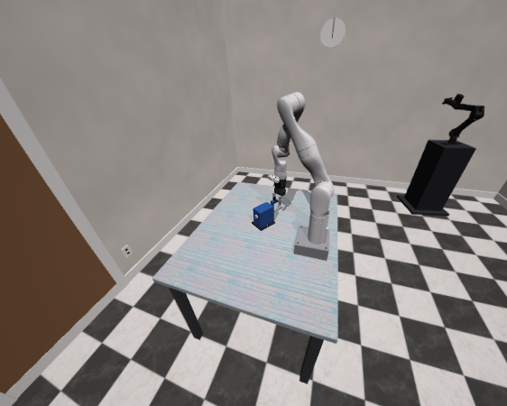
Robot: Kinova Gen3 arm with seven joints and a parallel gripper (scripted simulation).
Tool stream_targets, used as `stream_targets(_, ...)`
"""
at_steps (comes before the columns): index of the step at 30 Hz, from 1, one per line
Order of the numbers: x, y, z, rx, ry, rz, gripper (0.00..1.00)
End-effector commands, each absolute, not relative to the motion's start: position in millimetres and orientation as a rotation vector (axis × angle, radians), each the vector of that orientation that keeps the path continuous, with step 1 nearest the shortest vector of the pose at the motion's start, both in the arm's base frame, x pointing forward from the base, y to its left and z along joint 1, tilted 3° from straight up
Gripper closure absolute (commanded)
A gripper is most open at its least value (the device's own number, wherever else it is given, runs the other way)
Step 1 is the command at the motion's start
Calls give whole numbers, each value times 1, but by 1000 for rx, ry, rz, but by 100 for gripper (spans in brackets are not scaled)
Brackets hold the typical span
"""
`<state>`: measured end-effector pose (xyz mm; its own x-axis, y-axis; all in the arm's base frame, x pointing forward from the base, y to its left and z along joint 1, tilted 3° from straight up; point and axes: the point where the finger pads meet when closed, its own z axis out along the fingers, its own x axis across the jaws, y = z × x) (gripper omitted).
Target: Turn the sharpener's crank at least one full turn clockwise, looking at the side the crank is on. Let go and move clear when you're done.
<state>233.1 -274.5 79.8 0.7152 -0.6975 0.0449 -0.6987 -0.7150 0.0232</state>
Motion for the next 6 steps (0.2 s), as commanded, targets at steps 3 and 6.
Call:
stream_targets(3,233,-275,80,2873,-1170,53,3)
stream_targets(6,233,-275,80,2873,-1170,53,3)
